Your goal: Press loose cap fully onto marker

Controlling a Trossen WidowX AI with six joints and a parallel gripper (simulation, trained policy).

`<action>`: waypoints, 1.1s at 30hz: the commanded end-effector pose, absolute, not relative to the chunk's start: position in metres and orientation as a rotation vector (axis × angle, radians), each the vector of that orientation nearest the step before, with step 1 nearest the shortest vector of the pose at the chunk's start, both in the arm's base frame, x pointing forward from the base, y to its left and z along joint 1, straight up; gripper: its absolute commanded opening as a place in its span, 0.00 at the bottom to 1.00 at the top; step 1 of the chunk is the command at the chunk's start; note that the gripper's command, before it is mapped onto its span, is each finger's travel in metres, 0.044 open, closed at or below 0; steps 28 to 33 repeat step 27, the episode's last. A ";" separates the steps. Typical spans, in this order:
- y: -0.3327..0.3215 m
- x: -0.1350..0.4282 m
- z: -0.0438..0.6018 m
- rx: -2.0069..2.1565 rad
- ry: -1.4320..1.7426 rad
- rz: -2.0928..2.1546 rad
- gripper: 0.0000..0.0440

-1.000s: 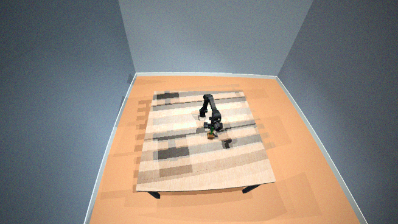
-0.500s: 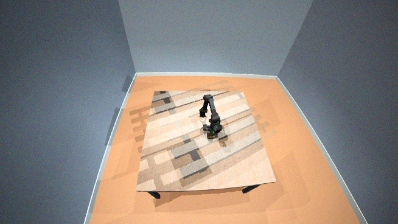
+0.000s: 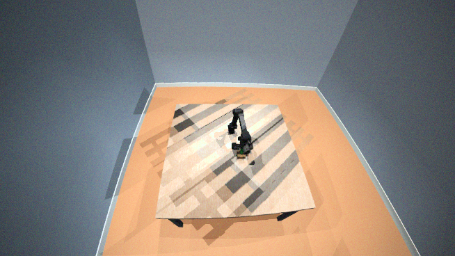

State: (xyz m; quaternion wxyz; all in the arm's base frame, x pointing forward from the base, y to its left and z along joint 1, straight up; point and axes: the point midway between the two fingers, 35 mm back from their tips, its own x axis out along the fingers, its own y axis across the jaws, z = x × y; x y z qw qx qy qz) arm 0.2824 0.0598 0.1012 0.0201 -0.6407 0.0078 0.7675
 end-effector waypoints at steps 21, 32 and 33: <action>0.071 0.280 0.134 -2.096 -0.100 2.202 1.00; 0.072 0.286 0.154 -2.152 -0.143 2.131 1.00; 0.072 0.286 0.154 -2.152 -0.143 2.131 1.00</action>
